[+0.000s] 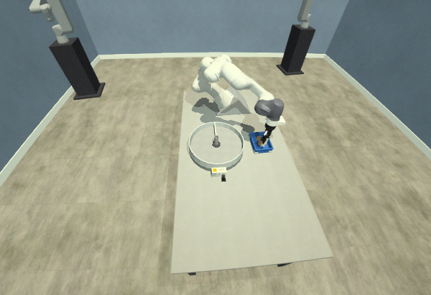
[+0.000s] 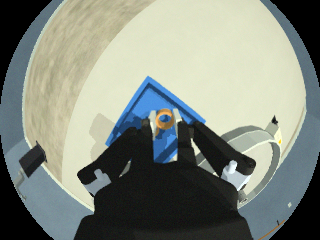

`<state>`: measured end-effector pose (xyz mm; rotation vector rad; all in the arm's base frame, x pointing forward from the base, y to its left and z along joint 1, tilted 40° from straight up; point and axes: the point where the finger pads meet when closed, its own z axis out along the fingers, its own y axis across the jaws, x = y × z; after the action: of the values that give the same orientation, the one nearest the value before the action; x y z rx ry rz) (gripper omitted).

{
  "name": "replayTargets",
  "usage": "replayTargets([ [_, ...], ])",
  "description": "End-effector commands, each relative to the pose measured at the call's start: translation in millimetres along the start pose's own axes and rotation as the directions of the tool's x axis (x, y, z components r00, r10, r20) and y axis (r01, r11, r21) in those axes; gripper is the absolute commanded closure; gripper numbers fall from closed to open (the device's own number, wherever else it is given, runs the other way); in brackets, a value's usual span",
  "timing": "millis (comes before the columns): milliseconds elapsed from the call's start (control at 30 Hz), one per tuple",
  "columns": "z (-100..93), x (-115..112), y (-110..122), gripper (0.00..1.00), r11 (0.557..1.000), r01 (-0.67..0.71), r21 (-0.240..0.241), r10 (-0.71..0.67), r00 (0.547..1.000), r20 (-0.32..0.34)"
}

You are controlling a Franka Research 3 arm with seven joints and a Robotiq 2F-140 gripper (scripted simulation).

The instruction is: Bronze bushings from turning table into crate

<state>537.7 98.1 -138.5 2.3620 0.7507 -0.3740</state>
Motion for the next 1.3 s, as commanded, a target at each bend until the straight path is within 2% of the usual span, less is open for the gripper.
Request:
replayTargets([
  [0,0.9,1.2,1.5,1.0,1.0,-0.004,0.0,0.004,1.0,-0.002],
  [267,6.3,1.0,1.6,1.0,1.0,-0.004,0.0,0.004,1.0,-0.002],
  [967,36.8,0.2,1.9,1.0,1.0,-0.004,0.0,0.004,1.0,-0.002],
  [1267,41.0,0.1,1.9,1.0,1.0,-0.004,0.0,0.004,1.0,-0.002],
])
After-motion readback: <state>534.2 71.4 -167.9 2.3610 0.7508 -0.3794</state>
